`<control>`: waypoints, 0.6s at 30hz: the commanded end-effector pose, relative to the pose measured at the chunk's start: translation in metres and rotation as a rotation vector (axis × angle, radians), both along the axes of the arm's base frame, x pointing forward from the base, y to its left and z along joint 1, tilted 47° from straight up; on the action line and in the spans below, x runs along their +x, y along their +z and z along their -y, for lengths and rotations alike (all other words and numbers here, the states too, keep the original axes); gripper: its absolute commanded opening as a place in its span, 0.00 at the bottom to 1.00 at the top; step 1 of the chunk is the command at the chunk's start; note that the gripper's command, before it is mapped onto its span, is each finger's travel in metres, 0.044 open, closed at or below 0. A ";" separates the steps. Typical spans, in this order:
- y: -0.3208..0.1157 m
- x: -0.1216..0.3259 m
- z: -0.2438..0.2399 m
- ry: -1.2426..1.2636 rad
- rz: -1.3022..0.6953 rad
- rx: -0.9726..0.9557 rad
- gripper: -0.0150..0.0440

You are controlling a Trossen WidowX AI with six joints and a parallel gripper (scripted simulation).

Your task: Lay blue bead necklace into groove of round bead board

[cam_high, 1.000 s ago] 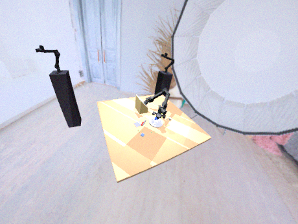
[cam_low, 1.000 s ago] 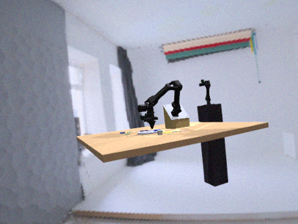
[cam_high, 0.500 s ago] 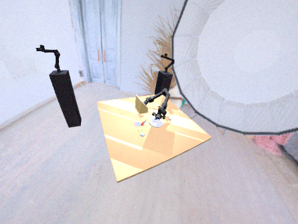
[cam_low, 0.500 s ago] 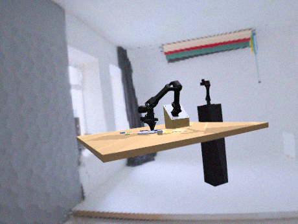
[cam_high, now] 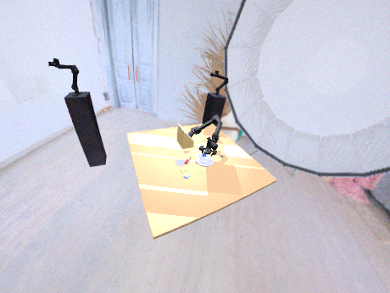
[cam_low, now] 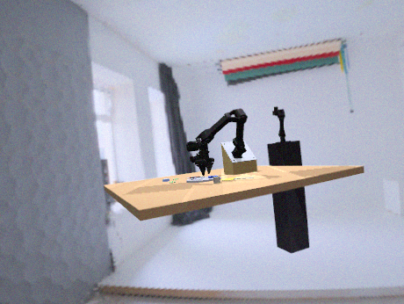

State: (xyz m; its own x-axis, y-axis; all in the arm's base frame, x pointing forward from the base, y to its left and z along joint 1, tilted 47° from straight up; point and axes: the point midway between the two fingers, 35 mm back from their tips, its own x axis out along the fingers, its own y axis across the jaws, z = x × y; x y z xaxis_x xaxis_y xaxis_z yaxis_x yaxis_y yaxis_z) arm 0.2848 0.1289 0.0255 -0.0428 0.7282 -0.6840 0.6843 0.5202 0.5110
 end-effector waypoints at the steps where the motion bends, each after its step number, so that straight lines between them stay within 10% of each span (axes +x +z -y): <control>1: 0.003 -0.001 0.003 0.004 0.001 0.003 1.00; 18: 0.026 -0.049 0.003 0.096 0.097 0.010 0.90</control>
State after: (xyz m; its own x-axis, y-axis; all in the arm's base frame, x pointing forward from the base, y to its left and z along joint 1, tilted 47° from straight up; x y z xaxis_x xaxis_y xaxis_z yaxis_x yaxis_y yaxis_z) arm 0.2420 0.1257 0.0505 -0.0426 0.7288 -0.6834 0.5915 0.5697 0.5706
